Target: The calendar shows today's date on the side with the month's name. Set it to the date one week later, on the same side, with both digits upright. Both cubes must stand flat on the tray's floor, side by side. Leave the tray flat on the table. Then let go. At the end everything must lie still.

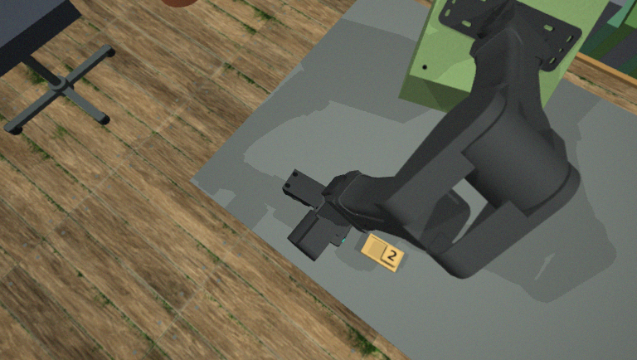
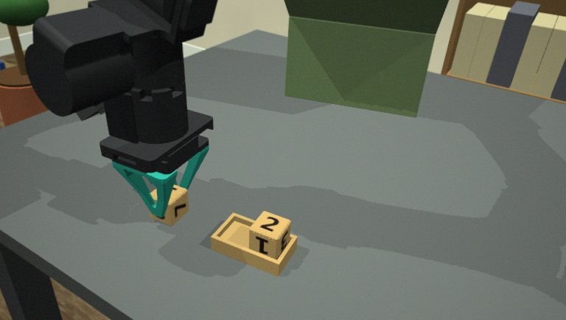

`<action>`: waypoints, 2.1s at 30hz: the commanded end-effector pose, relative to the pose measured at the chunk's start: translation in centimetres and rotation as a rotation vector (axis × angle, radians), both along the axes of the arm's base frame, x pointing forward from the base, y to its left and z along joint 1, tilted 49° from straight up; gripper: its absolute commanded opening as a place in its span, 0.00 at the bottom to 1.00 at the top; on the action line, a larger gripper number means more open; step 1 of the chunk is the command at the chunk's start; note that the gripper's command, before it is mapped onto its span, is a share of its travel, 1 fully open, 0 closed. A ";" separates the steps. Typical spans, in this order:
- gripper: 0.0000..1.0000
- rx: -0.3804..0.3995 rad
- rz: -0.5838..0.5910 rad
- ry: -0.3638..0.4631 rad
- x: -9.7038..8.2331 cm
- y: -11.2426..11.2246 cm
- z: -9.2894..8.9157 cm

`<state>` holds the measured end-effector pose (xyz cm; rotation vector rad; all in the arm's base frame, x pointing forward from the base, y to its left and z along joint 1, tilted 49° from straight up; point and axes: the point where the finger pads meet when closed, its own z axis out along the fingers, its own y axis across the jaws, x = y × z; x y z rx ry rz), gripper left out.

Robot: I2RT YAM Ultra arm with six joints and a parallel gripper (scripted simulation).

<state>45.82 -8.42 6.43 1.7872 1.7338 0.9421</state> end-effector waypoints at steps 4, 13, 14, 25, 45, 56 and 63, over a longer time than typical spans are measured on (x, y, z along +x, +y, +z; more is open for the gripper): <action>0.27 -0.008 -0.009 -0.006 0.1 -0.3 0.3; 0.27 -0.008 -0.009 -0.006 0.1 -0.3 0.3; 0.27 -0.008 -0.009 -0.006 0.1 -0.3 0.3; 0.27 -0.008 -0.009 -0.006 0.0 -0.3 0.3; 0.27 -0.009 -0.008 -0.006 -6.9 -1.4 6.4; 0.27 -0.009 -0.008 -0.006 -7.4 -1.4 6.8; 0.27 -0.012 -0.005 -0.002 -7.5 1.6 7.4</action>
